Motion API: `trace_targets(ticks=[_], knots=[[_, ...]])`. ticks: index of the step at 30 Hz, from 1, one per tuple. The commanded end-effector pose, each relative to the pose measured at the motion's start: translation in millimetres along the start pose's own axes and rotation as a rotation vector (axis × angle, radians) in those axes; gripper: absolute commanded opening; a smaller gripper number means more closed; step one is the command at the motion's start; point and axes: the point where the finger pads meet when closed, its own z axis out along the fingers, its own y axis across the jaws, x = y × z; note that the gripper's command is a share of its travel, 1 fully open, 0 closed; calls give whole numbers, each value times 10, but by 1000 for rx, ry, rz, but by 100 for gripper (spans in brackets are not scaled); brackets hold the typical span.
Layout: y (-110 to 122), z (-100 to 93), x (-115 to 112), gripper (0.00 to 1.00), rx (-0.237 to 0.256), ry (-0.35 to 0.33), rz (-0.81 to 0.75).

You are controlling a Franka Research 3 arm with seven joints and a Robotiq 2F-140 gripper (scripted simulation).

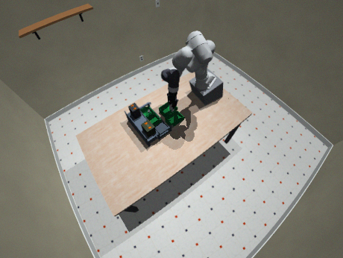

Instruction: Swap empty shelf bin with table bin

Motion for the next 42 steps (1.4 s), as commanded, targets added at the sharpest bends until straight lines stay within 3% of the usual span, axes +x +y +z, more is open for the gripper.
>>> trace_targets(ticks=[1, 20, 42], knots=[[-45, 76, -20, 15, 62, 134, 50], [-57, 365, 18, 15, 62, 134, 50], [-59, 428, 26, 15, 62, 134, 50]])
